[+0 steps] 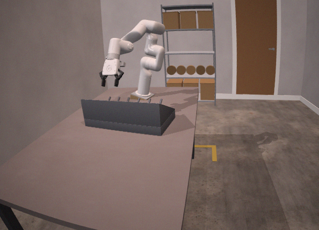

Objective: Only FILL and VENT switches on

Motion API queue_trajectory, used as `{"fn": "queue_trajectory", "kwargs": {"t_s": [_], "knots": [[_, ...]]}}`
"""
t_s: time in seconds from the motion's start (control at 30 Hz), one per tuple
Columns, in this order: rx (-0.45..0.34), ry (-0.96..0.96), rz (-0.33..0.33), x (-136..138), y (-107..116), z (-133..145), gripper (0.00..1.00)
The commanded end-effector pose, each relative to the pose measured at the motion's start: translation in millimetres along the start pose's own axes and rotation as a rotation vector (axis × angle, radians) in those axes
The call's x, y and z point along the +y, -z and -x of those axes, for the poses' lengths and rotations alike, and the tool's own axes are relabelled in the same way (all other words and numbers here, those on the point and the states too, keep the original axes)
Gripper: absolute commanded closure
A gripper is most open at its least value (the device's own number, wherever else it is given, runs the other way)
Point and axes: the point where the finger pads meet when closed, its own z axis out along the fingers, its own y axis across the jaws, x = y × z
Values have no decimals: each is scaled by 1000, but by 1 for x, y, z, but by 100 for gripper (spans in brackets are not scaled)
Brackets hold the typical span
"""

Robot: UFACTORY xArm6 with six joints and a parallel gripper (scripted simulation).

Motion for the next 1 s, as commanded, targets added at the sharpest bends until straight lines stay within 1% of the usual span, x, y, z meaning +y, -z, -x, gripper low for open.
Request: {"fn": "queue_trajectory", "kwargs": {"t_s": [0.0,0.23,0.4,0.63,0.97], "knots": [[-5,1,1,-11,2,2,0],[-5,1,1,-36,2,2,0],[-5,1,1,-49,2,2,0],[-5,1,1,-55,2,2,0],[-5,1,1,-55,2,2,0]]}}
